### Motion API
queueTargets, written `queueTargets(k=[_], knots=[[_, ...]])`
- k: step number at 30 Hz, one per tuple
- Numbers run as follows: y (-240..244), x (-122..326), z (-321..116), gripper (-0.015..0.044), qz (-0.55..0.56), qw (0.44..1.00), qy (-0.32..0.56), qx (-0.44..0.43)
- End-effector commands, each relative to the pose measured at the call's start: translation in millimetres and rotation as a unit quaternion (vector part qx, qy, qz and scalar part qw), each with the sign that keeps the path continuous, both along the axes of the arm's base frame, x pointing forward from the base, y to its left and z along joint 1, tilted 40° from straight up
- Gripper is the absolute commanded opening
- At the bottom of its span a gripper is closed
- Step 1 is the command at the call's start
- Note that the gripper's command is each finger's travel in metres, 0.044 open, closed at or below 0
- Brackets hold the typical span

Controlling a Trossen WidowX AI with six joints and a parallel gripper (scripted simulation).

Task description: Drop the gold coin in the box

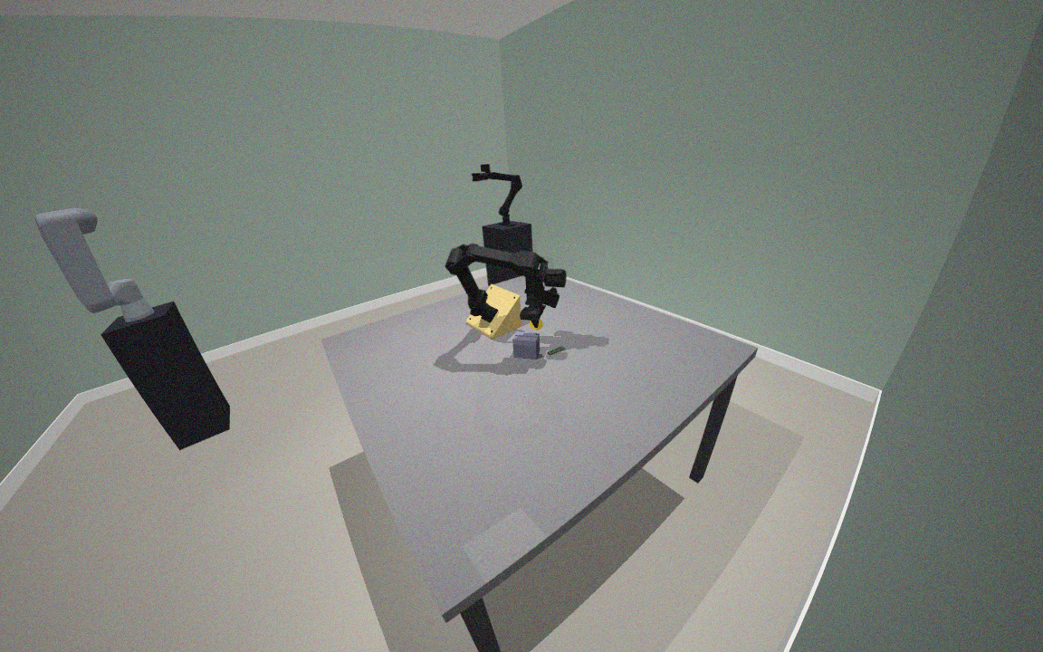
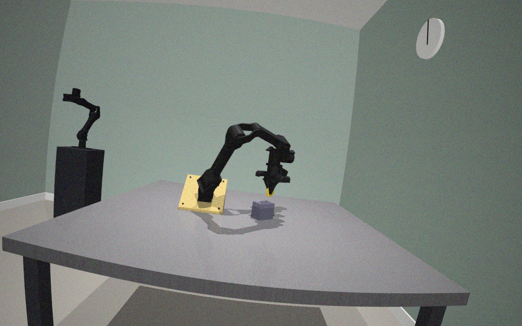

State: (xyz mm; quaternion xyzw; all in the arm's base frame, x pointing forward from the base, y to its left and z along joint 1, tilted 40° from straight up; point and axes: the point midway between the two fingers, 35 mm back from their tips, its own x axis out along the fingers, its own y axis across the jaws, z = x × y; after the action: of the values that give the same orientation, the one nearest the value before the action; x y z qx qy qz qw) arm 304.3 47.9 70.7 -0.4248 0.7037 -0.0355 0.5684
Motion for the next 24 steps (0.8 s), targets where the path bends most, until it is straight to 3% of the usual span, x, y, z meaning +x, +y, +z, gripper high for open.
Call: queueTargets(k=[1,24], knots=[[-10,-9,5,0.0000,0.001,1.000,0.002,-0.002],[-20,-22,12,0.0000,0.000,1.000,0.001,-0.001]])
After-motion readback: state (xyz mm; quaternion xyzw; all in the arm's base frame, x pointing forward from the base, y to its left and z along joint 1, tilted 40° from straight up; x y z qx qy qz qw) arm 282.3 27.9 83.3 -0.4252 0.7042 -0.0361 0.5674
